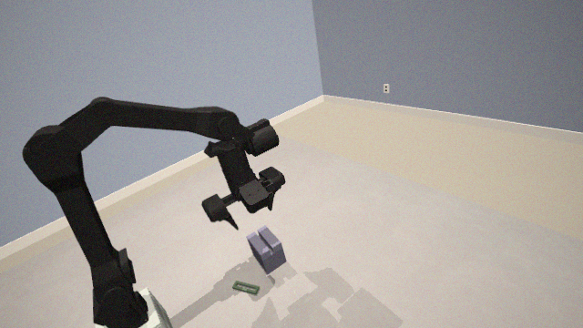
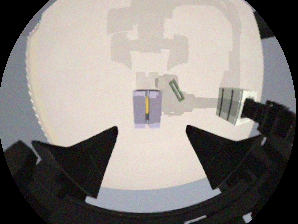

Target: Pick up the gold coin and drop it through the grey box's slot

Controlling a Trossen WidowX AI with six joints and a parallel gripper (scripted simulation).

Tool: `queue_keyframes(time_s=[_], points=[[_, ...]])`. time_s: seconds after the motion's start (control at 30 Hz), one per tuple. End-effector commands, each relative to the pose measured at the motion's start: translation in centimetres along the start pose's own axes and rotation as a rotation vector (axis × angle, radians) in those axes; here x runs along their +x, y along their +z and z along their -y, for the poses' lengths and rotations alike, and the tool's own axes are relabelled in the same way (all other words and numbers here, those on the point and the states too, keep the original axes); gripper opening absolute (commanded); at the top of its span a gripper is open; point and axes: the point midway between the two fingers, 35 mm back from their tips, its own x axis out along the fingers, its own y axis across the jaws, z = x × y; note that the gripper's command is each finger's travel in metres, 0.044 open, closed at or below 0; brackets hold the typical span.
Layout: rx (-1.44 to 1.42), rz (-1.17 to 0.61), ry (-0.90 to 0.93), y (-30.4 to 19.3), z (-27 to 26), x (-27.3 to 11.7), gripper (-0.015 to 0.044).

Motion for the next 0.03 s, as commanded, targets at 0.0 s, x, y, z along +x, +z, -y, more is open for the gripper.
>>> queue_keyframes(time_s=[0.0], points=[[-0.001, 0.0, -0.003, 0.01, 0.02, -0.05, 0.044]])
